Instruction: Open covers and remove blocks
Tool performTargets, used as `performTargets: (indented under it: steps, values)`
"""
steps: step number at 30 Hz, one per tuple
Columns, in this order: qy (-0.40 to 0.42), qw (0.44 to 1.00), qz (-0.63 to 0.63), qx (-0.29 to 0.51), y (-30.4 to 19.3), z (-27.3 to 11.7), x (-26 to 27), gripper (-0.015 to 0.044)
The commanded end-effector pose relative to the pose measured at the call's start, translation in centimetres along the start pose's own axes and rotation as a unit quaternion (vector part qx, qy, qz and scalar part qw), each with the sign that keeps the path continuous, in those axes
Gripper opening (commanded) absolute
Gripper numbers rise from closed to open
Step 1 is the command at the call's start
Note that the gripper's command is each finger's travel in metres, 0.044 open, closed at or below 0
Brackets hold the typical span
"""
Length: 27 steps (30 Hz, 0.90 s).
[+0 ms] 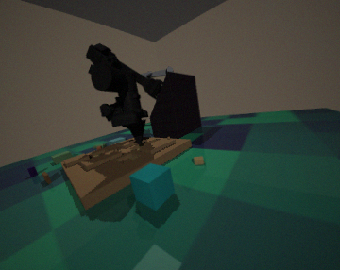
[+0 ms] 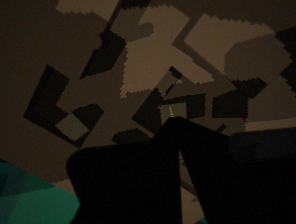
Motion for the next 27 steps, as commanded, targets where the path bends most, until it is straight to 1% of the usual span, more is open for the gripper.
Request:
performTargets:
  steps: [1,27]
  values:
    - [-0.002,1.000,-0.003,-0.001,0.0,0.5,0.0,0.0000]
    - [-0.002,1.000,-0.004,-0.002,0.3,1.5,-0.3,0.0000]
Point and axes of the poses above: the point midway between the two fingers, 35 mm back from their tips, its own z axis out along the fingers, its own x axis across the jaws, y = z × x, the point moved 8 cm from there along -z, back along the fingers
